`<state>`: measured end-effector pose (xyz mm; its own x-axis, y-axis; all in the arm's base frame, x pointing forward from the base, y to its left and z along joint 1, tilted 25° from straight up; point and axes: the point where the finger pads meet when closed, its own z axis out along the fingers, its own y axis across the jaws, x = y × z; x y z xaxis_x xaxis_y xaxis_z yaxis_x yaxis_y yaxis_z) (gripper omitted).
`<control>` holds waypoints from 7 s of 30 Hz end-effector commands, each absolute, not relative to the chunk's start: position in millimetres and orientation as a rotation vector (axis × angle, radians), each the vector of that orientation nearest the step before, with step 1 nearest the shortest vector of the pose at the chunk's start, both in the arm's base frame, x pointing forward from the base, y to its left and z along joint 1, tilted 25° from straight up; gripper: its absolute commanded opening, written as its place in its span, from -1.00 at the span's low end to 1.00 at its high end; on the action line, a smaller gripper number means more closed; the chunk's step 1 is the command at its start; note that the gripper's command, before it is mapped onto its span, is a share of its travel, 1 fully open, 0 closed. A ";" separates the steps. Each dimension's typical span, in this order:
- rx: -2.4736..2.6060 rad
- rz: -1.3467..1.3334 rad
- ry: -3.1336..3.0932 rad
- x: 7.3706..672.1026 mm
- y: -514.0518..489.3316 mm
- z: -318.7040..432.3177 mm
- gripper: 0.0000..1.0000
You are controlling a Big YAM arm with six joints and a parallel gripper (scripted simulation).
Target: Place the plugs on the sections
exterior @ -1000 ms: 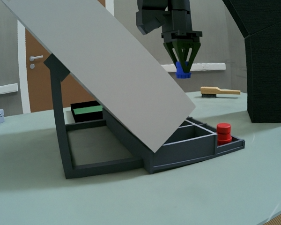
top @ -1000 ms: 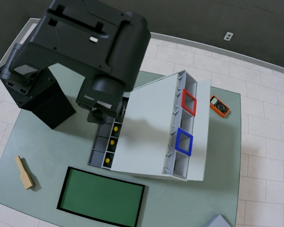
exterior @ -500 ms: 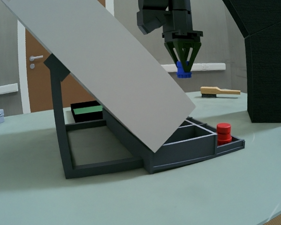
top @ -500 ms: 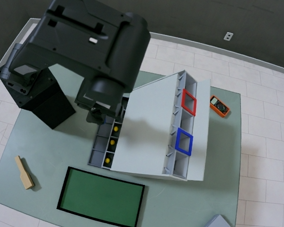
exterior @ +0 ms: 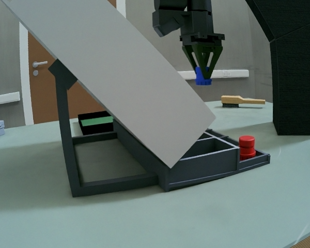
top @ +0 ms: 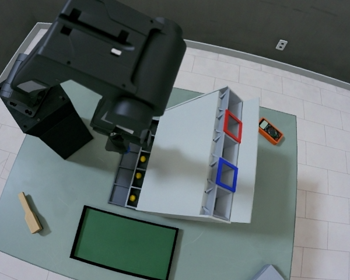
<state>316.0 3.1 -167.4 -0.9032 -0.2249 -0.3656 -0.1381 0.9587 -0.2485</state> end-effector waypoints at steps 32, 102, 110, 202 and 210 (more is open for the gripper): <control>-0.259 -0.298 2.714 346.2 -16.5 -259.3 -1.00; -0.267 -0.287 2.710 351.5 -18.5 -274.6 0.18; -0.267 -0.290 2.715 345.4 -15.6 -259.2 0.18; -0.284 -0.311 2.703 328.2 33.9 -41.6 0.18; -0.284 -0.311 2.703 328.2 33.9 -41.6 0.18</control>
<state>323.6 36.5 -42.5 -0.9021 -0.2450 -0.3553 -0.1586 0.9538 -0.2552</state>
